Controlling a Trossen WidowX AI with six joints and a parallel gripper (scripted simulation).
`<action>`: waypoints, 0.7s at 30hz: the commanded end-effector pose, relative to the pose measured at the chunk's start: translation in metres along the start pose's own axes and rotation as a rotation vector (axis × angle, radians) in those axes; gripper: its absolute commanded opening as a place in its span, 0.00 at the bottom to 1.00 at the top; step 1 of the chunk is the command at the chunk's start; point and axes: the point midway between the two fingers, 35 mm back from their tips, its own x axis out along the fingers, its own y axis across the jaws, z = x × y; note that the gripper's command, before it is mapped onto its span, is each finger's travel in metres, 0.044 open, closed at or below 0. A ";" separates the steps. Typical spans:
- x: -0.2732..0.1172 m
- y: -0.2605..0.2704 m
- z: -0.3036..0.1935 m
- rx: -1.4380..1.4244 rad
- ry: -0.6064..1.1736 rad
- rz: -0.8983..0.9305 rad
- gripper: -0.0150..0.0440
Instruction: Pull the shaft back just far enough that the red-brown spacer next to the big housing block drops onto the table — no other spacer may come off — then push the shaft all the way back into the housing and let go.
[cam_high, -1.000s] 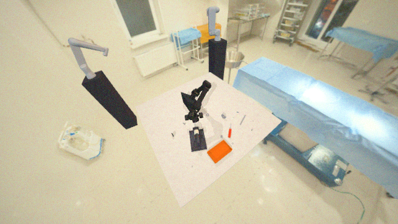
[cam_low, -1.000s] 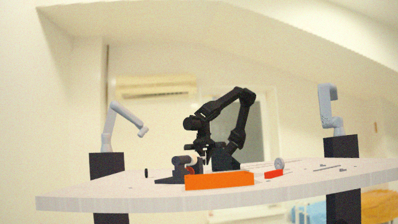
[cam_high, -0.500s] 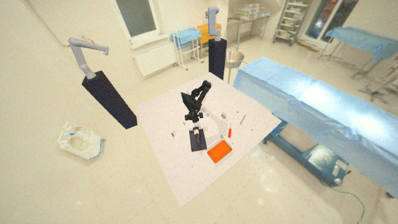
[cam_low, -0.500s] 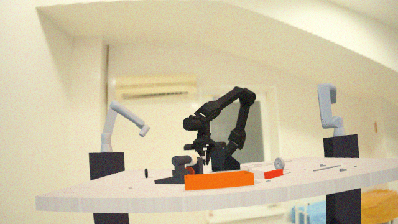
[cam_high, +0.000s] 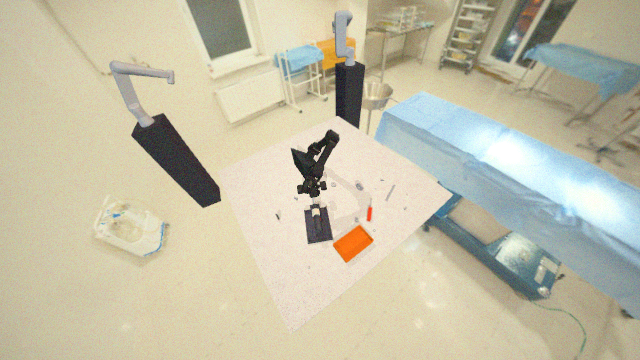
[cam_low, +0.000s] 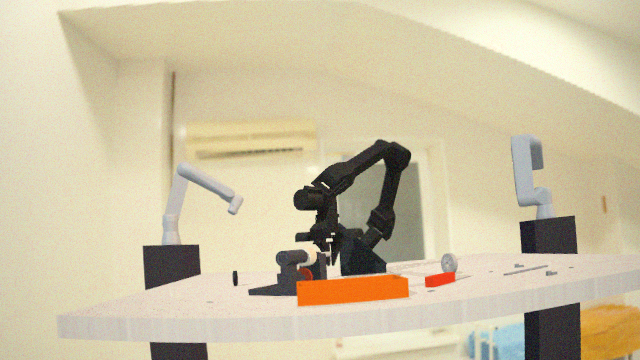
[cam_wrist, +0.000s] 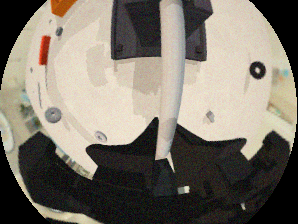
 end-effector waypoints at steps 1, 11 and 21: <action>-0.002 0.000 0.004 -0.007 -0.010 -0.002 0.25; -0.002 0.000 0.007 -0.007 -0.010 -0.002 0.25; -0.002 0.000 0.010 -0.007 -0.010 -0.002 0.25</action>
